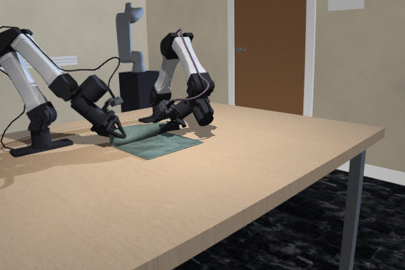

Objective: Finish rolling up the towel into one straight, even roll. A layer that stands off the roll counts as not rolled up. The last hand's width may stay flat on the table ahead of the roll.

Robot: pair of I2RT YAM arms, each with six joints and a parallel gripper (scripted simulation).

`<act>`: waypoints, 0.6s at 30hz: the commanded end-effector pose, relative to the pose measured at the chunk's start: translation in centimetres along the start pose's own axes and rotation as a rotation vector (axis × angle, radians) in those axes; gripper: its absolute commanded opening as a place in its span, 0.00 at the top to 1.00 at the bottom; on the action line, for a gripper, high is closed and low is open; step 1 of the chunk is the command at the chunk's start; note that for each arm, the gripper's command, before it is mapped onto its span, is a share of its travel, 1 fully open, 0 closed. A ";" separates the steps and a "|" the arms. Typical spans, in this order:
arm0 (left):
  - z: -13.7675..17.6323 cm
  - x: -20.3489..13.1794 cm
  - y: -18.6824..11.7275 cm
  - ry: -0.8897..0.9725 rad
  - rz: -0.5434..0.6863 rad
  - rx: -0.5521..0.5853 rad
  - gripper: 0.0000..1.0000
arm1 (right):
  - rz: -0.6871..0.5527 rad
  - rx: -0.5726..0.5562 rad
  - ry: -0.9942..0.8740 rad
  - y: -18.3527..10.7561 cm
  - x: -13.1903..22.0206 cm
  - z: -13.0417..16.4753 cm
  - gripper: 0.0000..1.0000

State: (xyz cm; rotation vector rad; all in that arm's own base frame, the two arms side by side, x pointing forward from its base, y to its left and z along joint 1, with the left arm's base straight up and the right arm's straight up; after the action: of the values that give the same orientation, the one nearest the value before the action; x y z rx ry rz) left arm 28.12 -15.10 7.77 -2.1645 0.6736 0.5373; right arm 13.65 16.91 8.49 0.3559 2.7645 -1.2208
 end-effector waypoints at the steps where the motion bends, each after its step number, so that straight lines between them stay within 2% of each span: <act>1: 0.1 0.1 -0.1 -0.007 0.007 -0.006 0.48 | 0.008 0.008 0.004 0.0 -0.3 0.0 0.70; 10: -0.3 -0.4 -0.5 -0.007 0.007 -0.006 0.15 | 0.008 0.008 0.004 0.0 -0.3 0.0 0.70; 14: -0.3 -0.4 -0.8 -0.007 0.007 -0.006 0.15 | 0.004 0.009 0.007 0.0 -0.3 0.0 0.70; 18: -0.3 -0.3 -2.4 -0.007 0.007 -0.006 0.15 | -0.021 0.017 0.029 0.0 -0.6 -0.1 0.70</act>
State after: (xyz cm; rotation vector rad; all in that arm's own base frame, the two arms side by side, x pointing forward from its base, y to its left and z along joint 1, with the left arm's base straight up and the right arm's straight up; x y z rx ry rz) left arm 28.40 -14.86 8.86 -2.1631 0.6837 0.5644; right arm 13.81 16.90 8.54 0.3561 2.7736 -1.2225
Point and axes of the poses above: on each arm, the point where the finger pads meet when closed, its own y axis out along the fingers, its own x axis across the jaws, z = x × y, the point moved 8 cm from there along -y, back along the fingers, and after that the axes turned 14 degrees about y, right-handed, at the moved point
